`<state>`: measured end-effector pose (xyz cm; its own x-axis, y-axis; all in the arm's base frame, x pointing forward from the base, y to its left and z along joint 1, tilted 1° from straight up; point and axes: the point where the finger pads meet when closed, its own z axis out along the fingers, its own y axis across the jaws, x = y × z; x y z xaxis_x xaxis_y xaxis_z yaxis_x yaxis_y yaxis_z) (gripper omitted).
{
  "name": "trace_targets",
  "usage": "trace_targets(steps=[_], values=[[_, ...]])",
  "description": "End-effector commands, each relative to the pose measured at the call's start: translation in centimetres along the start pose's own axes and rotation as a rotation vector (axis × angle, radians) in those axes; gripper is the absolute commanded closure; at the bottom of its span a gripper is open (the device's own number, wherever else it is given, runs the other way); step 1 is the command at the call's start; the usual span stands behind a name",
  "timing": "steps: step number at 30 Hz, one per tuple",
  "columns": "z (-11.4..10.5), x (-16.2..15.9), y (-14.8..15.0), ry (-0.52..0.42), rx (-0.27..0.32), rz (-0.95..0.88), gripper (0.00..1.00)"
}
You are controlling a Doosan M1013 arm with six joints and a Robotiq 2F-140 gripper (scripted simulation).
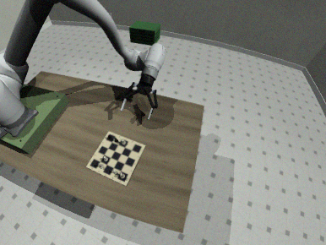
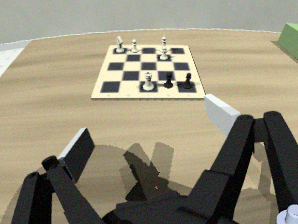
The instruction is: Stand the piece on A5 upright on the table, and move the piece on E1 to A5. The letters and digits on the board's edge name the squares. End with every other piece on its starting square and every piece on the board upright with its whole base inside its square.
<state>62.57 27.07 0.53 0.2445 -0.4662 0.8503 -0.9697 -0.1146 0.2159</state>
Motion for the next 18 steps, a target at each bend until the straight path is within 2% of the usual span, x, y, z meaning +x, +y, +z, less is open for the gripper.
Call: trace_targets(steps=[1, 8, 10, 18], values=[[-0.3, 0.4, 0.1, -0.002, 0.004, 0.001, 0.0], [-2.4, 4.1, 0.9, -0.002, 0.004, 0.001, 0.0], [-2.4, 4.1, 0.9, -0.002, 0.004, 0.001, 0.0], [-4.3, 7.5, 1.6, -0.002, 0.004, 0.001, 0.0]])
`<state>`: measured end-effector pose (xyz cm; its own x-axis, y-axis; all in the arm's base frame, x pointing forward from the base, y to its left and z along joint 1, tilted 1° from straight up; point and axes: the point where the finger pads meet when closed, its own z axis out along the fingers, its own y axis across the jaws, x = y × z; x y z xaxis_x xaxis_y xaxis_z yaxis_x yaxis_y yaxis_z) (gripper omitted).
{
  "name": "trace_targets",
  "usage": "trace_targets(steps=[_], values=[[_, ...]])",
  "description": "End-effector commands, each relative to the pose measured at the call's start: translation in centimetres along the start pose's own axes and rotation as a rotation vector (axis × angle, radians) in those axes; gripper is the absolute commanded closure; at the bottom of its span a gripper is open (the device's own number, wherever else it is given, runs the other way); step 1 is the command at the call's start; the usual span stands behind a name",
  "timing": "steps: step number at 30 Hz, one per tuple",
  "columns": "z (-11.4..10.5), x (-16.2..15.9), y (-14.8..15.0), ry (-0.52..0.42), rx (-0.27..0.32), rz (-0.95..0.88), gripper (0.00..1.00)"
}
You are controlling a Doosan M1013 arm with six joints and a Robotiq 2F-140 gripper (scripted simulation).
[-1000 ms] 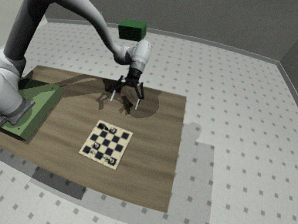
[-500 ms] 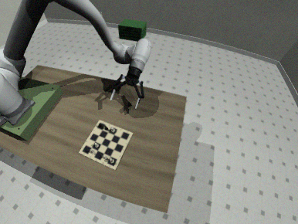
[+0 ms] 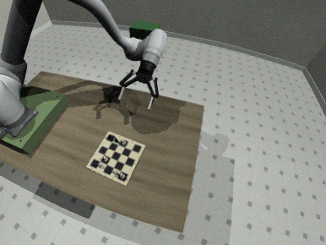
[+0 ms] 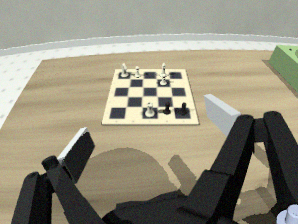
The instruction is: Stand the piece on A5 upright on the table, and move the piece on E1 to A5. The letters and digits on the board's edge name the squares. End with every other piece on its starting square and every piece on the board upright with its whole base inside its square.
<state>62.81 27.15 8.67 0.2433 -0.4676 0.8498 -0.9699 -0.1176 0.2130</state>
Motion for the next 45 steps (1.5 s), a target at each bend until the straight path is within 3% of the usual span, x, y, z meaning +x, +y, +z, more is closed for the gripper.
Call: trace_targets(steps=[1, 9, 11, 14, 15, 17, 18, 19, 20, 23, 26, 29, 32, 34, 39, 45], values=[[-0.3, 0.6, 0.1, 0.0, 0.0, 0.0, 0.0], [0.7, 0.8, 0.0, -0.033, -0.014, 0.013, 0.0], [2.7, 1.4, -0.1, -0.097, -0.041, 0.042, 0.0], [7.3, 2.8, -0.4, -0.262, -0.109, 0.133, 0.0], [7.3, 2.8, -0.4, -0.262, -0.109, 0.133, 0.0], [11.0, 4.0, -0.5, -0.408, -0.164, 0.233, 0.0], [11.0, 4.0, -0.5, -0.408, -0.164, 0.233, 0.0], [12.8, 4.7, -0.5, -0.486, -0.193, 0.295, 0.0], [12.8, 4.7, -0.5, -0.486, -0.193, 0.295, 0.0], [16.2, 6.5, -0.8, -0.641, -0.247, 0.439, 0.0], [16.2, 6.5, -0.8, -0.641, -0.247, 0.439, 0.0], [20.5, 10.0, -1.3, -0.817, -0.304, 0.65, 0.0], [21.8, 11.2, -1.5, -0.899, -0.327, 0.756, 0.0], [23.9, 13.6, -1.8, -0.971, -0.347, 0.875, 0.0], [26.2, 16.5, -2.0, -1.064, -0.37, 1.044, 0.0], [26.5, 16.8, -2.1, -1.073, -0.371, 1.062, 0.0]])
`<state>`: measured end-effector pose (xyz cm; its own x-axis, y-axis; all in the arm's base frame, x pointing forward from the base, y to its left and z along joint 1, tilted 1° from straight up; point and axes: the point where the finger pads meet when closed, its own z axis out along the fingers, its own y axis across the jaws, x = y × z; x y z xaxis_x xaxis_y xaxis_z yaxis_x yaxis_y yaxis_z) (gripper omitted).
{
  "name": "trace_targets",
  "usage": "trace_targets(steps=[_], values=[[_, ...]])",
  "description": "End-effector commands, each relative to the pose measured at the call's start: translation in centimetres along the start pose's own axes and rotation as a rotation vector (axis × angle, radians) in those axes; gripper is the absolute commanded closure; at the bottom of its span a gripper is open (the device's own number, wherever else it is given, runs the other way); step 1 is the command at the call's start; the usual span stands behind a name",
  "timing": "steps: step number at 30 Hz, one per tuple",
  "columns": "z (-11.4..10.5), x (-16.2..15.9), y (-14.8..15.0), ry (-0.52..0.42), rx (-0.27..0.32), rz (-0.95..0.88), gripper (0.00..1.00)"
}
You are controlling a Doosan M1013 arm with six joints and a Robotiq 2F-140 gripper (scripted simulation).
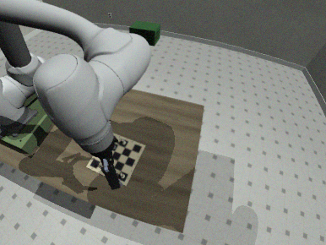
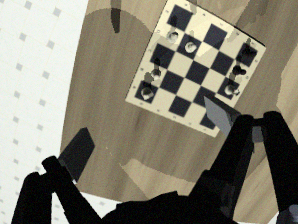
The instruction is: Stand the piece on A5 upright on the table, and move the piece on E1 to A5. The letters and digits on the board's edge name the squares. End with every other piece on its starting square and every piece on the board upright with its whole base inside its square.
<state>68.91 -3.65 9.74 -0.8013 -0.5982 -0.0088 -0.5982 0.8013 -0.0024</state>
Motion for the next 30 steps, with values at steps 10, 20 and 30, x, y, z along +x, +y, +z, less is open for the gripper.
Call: trace_targets(steps=[10, 20, 30], values=[[0.0, 0.0, 0.0, -0.005, -0.002, 0.006, 0.0], [0.7, 0.0, 0.0, -0.002, -0.004, 0.388, 0.0], [2.5, 0.1, 0.1, -0.007, -0.025, 0.96, 0.0]])
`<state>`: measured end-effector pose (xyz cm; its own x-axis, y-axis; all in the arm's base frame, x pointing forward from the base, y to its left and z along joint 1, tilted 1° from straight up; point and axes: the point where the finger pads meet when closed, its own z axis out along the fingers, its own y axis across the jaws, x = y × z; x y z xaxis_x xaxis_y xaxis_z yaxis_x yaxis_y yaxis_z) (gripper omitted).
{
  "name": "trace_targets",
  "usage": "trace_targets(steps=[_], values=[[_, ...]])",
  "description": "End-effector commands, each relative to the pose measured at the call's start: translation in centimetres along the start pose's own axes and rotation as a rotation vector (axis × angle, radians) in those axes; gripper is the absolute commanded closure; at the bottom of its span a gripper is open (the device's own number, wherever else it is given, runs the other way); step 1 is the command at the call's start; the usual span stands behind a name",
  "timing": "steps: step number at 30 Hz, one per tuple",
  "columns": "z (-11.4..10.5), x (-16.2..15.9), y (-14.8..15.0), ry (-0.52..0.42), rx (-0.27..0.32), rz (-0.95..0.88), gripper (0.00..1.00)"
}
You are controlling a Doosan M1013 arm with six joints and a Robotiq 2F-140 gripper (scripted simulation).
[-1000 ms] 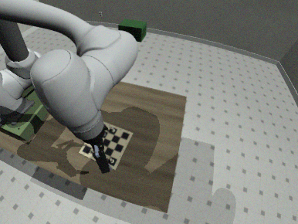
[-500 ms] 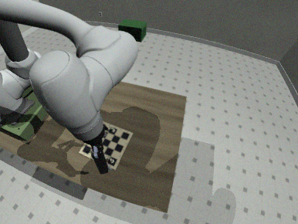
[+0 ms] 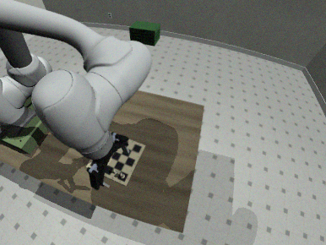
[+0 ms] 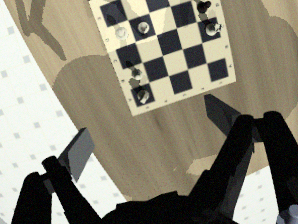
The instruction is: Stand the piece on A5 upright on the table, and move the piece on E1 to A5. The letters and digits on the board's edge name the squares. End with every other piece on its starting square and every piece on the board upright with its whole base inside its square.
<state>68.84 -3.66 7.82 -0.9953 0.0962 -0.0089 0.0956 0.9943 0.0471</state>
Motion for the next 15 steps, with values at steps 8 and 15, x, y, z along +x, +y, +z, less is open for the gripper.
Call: trace_targets(steps=[8, 15], values=[[0.98, 0.06, -0.01, -0.005, 0.017, 0.64, 0.0], [0.98, 0.06, -0.01, -0.008, 0.038, 0.835, 0.78]])
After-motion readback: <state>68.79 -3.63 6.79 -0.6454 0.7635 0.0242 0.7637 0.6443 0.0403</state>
